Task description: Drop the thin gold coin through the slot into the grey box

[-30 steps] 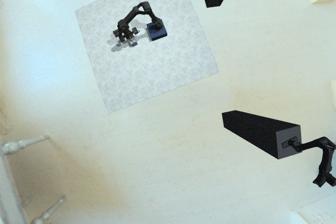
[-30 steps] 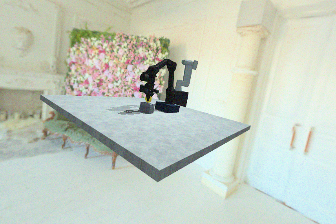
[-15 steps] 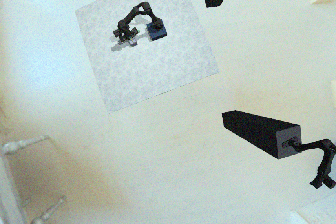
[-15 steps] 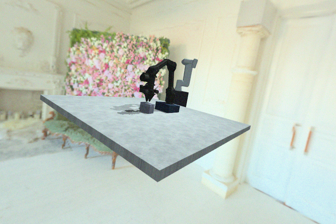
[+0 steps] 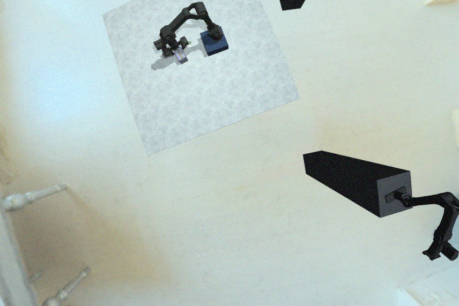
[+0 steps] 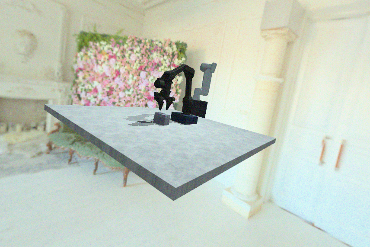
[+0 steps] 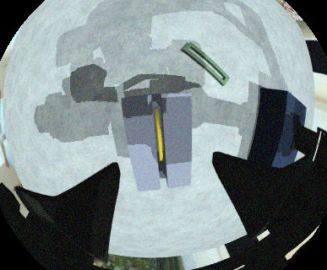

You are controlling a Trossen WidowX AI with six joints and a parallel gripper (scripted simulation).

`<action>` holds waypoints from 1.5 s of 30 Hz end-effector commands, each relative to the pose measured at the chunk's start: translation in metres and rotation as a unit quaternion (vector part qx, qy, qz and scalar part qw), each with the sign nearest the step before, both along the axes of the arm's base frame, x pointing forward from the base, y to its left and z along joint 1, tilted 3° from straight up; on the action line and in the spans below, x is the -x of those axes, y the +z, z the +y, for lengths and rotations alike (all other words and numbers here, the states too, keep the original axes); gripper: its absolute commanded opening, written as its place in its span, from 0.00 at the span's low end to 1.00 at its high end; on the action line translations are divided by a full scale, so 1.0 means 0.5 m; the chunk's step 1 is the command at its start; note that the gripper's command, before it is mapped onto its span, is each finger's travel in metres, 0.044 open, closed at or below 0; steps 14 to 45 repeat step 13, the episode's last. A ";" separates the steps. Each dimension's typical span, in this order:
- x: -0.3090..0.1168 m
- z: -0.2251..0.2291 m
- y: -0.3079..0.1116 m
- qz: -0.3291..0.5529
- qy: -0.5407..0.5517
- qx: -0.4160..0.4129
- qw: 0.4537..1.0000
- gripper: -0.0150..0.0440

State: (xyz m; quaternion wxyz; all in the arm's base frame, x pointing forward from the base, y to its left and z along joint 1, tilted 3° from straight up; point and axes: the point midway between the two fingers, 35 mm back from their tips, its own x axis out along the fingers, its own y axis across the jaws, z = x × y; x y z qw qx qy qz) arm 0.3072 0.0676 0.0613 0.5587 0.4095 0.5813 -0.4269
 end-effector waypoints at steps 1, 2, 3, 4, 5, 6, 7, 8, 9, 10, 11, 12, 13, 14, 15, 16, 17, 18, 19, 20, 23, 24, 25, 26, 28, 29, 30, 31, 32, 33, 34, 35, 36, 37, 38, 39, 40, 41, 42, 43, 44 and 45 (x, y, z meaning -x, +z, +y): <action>-0.003 0.000 0.029 -0.005 0.000 -0.001 1.000 1.00; -0.002 0.000 0.053 -0.003 0.000 -0.001 1.000 1.00; 0.000 -0.001 0.078 -0.001 0.000 0.000 1.000 1.00; 0.002 -0.001 0.093 0.000 0.000 0.000 1.000 1.00; 0.003 -0.001 0.098 0.000 0.000 0.000 1.000 1.00; 0.003 -0.001 0.098 0.000 0.000 0.000 1.000 1.00; 0.003 -0.001 0.098 0.000 0.000 0.000 1.000 1.00; 0.003 -0.001 0.098 0.000 0.000 0.000 1.000 1.00; 0.003 -0.001 0.098 0.000 0.000 0.000 1.000 1.00; 0.003 -0.001 0.098 0.000 0.000 0.000 1.000 1.00; 0.003 -0.001 0.098 0.000 0.000 0.000 1.000 1.00; 0.003 -0.001 0.098 0.000 0.000 0.000 1.000 1.00; 0.003 -0.001 0.098 0.000 0.000 0.000 1.000 1.00; 0.003 -0.001 0.098 0.000 0.000 0.000 1.000 1.00; 0.003 -0.001 0.098 0.000 0.000 0.000 1.000 1.00; 0.003 -0.001 0.098 0.000 0.000 0.000 1.000 1.00; 0.003 -0.001 0.098 0.000 0.000 0.000 1.000 1.00; 0.003 -0.001 0.098 0.000 0.000 0.000 1.000 1.00; 0.003 -0.001 0.098 0.000 0.000 0.000 1.000 1.00; 0.003 -0.001 0.098 0.000 0.000 0.000 1.000 1.00; 0.003 -0.001 0.098 0.000 0.000 0.000 1.000 1.00; 0.003 -0.001 0.098 0.000 0.000 0.000 1.000 1.00; 0.003 -0.001 0.098 0.000 0.000 0.000 1.000 1.00; 0.003 -0.001 0.098 0.000 0.000 0.000 1.000 1.00; 0.003 -0.001 0.098 0.000 0.000 0.000 1.000 1.00; 0.003 -0.001 0.098 0.000 0.000 0.000 1.000 1.00; 0.003 -0.001 0.098 0.000 0.000 0.000 1.000 1.00; 0.003 -0.001 0.098 0.000 0.000 0.000 1.000 1.00; 0.003 -0.001 0.098 0.000 0.000 0.000 1.000 1.00; 0.003 -0.001 0.098 0.000 0.000 0.000 1.000 1.00; 0.003 -0.001 0.098 0.000 0.000 0.000 1.000 1.00; 0.003 -0.001 0.098 0.000 0.000 0.000 1.000 1.00; 0.003 -0.001 0.098 0.000 0.000 0.000 1.000 1.00; 0.003 -0.001 0.098 0.000 0.000 0.000 1.000 1.00; 0.003 -0.001 0.098 0.000 0.000 0.000 1.000 1.00; 0.003 -0.001 0.098 0.000 0.000 0.000 1.000 1.00; 0.003 -0.001 0.098 0.000 0.000 0.000 1.000 1.00; 0.003 -0.001 0.098 0.000 0.000 0.000 1.000 1.00; 0.003 -0.001 0.098 0.000 0.000 0.000 1.000 1.00; 0.003 -0.001 0.098 0.000 0.000 0.000 1.000 1.00; 0.003 -0.001 0.098 0.000 0.000 0.000 1.000 1.00; 0.003 -0.001 0.098 0.000 0.000 0.000 1.000 1.00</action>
